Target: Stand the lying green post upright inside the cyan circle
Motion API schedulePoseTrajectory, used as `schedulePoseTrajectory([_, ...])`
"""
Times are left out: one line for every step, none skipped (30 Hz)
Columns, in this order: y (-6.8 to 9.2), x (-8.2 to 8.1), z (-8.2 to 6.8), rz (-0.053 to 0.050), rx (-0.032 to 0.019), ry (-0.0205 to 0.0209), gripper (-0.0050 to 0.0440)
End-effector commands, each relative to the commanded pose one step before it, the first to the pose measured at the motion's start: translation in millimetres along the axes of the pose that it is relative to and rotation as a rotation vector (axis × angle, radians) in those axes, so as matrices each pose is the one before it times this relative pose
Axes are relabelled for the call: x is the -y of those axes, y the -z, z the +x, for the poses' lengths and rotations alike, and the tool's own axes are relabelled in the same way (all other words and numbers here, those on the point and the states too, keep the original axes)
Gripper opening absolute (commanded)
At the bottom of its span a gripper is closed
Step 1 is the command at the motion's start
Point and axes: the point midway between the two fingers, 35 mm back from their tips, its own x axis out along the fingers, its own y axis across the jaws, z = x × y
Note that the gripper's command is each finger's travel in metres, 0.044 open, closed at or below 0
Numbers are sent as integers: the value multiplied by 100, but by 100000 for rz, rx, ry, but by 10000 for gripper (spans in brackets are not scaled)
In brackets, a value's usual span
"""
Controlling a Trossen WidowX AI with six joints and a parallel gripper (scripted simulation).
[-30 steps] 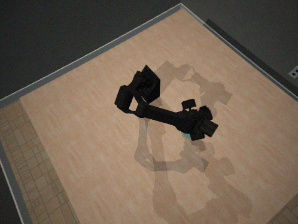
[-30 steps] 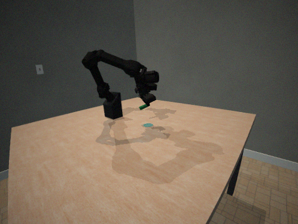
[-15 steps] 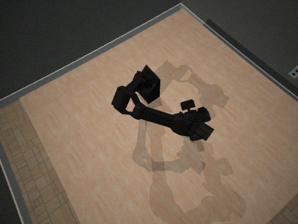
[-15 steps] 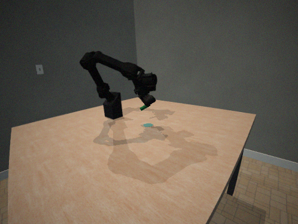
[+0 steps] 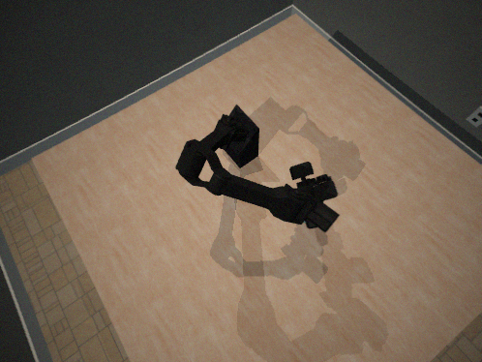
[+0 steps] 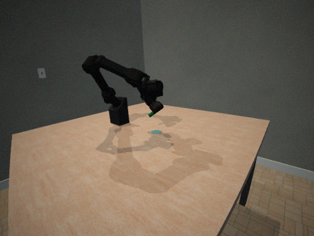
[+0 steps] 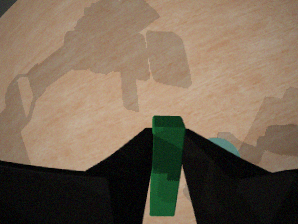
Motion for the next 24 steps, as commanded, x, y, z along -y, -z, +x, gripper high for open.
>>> schedulePoseTrajectory([93,-147,-92,-468,3549,-914,22])
schedulePoseTrajectory([0,0,0,0,0,0,22])
schedulePoseTrajectory([0,0,0,0,0,0,22])
schedulePoseTrajectory([6,1,9,-121,797,-205,22])
schedulePoseTrajectory([6,2,8,-123,799,-198,22])
schedulePoseTrajectory([6,2,7,-125,800,-190,22])
schedulePoseTrajectory([6,2,6,-127,801,-183,22])
schedulePoseTrajectory([6,3,5,-129,803,-176,22])
schedulePoseTrajectory([6,3,4,-132,804,-168,22])
schedulePoseTrajectory([5,3,3,-134,805,-161,22])
schedulePoseTrajectory([5,3,1,-136,806,-154,22])
schedulePoseTrajectory([5,4,0,-138,807,-147,22])
schedulePoseTrajectory([5,4,-1,-141,808,-140,22])
schedulePoseTrajectory([5,4,-1,-143,809,-132,22])
schedulePoseTrajectory([5,5,-2,-145,809,-125,22])
schedulePoseTrajectory([4,5,-3,-147,810,-118,22])
schedulePoseTrajectory([4,5,-4,-150,811,-111,22])
schedulePoseTrajectory([4,5,-5,-152,811,-104,22])
schedulePoseTrajectory([0,0,0,0,0,0,22])
schedulePoseTrajectory([0,0,0,0,0,0,22])
schedulePoseTrajectory([4,6,-6,-155,811,-97,22])
schedulePoseTrajectory([4,6,-7,-157,812,-89,22])
schedulePoseTrajectory([4,6,-8,-159,812,-82,22])
schedulePoseTrajectory([3,6,-9,-162,812,-75,22])
